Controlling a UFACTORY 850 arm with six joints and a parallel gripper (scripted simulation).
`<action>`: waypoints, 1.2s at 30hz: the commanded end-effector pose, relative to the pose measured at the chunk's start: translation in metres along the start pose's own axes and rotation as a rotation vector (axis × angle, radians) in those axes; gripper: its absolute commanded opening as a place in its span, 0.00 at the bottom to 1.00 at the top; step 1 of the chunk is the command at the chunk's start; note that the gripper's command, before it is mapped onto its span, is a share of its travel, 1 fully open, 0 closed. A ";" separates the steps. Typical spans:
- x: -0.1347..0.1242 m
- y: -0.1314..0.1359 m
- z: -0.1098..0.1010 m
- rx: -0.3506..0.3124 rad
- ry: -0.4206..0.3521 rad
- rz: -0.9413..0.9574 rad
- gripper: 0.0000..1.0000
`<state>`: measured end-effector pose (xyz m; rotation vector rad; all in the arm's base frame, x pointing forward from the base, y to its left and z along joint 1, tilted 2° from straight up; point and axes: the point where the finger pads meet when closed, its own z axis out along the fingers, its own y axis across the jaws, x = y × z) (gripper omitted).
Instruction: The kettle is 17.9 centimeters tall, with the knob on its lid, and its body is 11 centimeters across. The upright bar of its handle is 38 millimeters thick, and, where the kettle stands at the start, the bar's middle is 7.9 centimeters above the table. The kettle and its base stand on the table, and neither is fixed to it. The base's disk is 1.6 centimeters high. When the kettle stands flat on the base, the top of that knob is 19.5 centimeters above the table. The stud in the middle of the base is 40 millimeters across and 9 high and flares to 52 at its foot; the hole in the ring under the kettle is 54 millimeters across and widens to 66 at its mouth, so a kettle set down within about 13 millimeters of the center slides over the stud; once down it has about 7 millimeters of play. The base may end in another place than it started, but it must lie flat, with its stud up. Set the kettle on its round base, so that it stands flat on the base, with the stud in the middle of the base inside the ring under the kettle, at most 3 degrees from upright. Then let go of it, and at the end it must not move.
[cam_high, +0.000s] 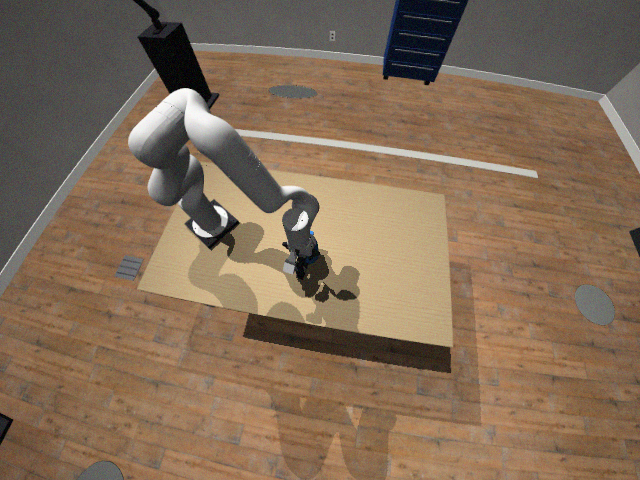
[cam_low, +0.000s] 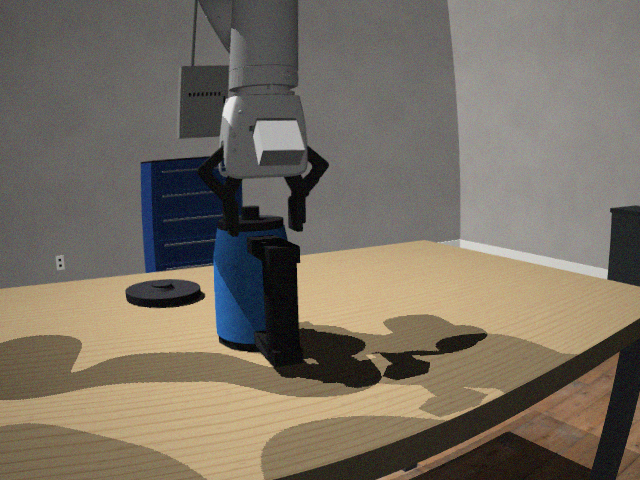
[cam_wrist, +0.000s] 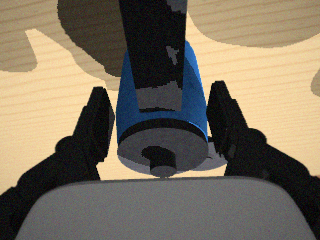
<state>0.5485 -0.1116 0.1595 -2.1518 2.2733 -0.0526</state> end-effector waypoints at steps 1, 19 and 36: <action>0.000 -0.001 -0.001 0.002 0.000 0.000 0.81; 0.000 -0.001 0.021 0.002 0.000 0.000 0.81; 0.000 -0.001 0.032 0.002 0.000 0.000 0.81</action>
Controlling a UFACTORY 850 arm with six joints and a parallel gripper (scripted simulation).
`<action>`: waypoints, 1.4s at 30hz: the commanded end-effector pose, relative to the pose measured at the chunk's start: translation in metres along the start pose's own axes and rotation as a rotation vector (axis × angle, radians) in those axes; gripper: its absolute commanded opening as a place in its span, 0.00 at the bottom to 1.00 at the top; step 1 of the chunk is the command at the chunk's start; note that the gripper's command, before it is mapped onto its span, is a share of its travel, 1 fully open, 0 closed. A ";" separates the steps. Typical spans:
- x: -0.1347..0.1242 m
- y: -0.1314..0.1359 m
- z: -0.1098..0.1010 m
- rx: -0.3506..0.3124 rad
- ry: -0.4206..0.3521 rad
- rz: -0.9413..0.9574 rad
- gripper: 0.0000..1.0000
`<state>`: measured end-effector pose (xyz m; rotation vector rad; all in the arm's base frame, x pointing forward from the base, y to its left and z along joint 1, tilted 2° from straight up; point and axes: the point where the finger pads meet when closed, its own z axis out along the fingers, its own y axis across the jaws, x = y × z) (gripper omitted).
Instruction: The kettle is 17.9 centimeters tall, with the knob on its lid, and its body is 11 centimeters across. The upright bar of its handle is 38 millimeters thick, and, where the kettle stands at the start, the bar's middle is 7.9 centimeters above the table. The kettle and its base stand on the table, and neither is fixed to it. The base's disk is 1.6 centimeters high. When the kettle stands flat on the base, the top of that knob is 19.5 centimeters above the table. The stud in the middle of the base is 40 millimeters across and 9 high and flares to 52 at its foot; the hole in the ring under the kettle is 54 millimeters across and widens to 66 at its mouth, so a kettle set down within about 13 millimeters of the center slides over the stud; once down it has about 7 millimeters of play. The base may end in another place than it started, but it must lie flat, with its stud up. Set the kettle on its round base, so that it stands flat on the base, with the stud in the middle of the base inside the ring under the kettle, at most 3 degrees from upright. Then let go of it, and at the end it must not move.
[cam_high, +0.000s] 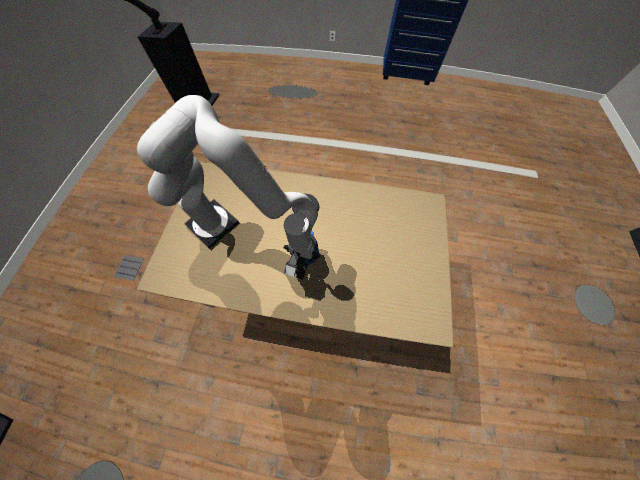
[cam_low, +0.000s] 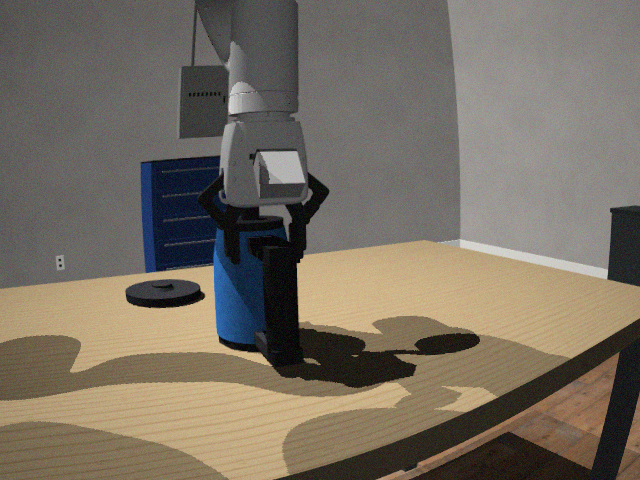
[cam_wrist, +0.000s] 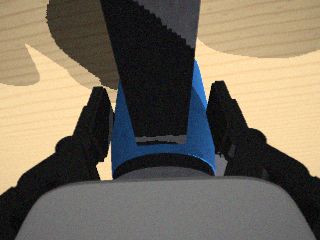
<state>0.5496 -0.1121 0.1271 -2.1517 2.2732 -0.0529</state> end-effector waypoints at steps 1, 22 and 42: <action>0.000 -0.001 -0.001 0.002 0.000 0.000 0.81; 0.000 -0.001 -0.001 0.002 0.000 0.000 0.81; 0.000 -0.001 -0.001 0.002 0.000 0.000 0.00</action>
